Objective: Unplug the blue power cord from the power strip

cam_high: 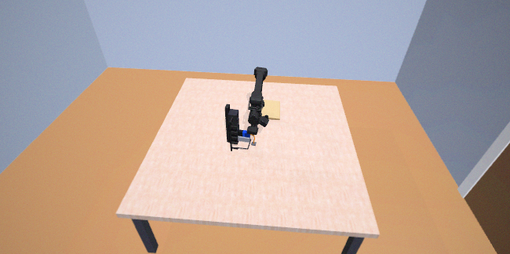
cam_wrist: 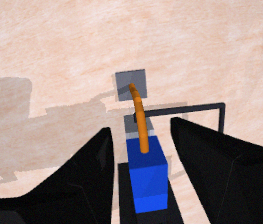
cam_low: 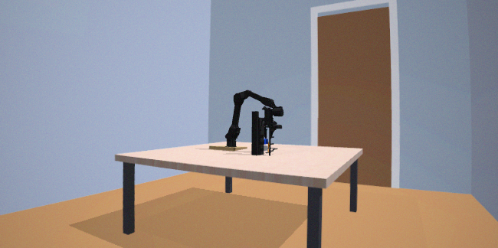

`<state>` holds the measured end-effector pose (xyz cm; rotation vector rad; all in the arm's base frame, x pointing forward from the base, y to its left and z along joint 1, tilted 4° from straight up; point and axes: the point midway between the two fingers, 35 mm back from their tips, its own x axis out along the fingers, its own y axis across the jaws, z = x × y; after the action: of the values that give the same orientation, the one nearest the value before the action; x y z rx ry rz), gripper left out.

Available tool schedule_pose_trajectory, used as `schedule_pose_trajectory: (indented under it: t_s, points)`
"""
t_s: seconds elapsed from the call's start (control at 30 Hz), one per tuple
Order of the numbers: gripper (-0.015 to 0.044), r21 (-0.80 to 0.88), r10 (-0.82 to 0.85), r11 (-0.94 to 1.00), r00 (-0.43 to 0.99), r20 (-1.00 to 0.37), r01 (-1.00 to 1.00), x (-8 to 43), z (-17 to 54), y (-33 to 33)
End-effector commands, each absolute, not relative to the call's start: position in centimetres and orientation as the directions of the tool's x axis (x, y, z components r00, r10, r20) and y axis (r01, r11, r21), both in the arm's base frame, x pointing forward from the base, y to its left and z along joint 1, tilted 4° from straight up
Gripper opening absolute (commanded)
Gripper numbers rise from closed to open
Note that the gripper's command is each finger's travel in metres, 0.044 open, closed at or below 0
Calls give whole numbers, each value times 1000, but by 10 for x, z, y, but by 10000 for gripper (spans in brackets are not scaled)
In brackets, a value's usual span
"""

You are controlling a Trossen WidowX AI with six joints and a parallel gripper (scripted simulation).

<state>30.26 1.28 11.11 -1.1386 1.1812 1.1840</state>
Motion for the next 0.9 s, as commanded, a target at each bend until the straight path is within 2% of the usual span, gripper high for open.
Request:
schedule_pose_trajectory:
  t_s: [0.0, 0.87]
  points:
    - [160, -13, 67, 67, 17, -998, -998, 304, 111, 12]
    - [160, -13, 63, 67, 17, -998, -998, 302, 109, -26]
